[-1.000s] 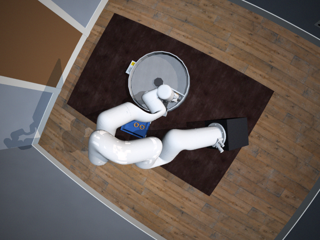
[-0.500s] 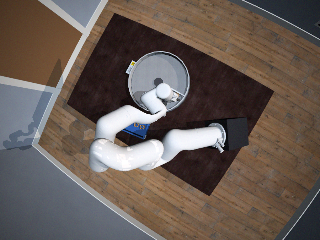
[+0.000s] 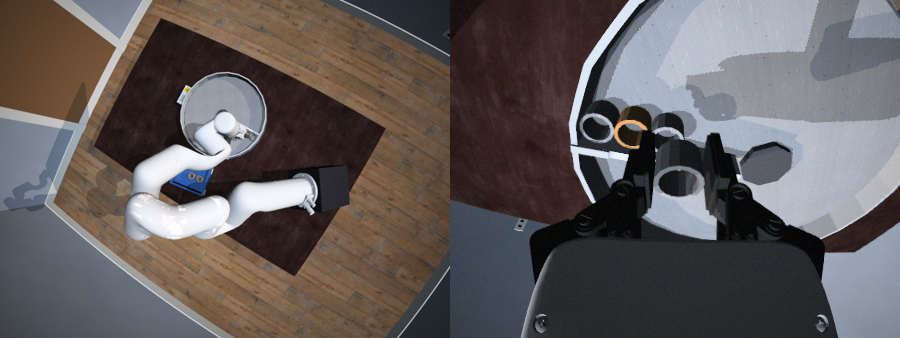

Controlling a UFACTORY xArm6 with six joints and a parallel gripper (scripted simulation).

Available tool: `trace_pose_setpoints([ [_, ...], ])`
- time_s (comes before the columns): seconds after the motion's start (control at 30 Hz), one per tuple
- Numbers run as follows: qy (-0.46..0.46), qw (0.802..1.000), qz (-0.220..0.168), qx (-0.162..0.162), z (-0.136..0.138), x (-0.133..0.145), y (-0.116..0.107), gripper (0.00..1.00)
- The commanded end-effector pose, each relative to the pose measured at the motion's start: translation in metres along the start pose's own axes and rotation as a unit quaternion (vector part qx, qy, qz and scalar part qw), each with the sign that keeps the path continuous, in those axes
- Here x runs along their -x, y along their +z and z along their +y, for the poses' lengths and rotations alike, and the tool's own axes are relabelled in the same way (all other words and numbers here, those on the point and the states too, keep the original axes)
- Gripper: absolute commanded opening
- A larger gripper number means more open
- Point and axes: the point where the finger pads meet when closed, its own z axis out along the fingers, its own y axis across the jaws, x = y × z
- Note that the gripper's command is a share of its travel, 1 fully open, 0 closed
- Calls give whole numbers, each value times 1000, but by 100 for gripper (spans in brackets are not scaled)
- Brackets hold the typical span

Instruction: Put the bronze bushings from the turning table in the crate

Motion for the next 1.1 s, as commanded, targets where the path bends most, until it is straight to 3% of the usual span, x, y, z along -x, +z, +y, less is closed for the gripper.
trace_pose_setpoints([
  [0.0, -1, 1000, 0, 0, 37, 21, 0, 0],
  [0.3, -1, 1000, 0, 0, 99, 57, 0, 0],
  [0.97, -1, 1000, 0, 0, 108, 62, 1, 0],
  [1.07, -1, 1000, 0, 0, 108, 62, 11, 0],
])
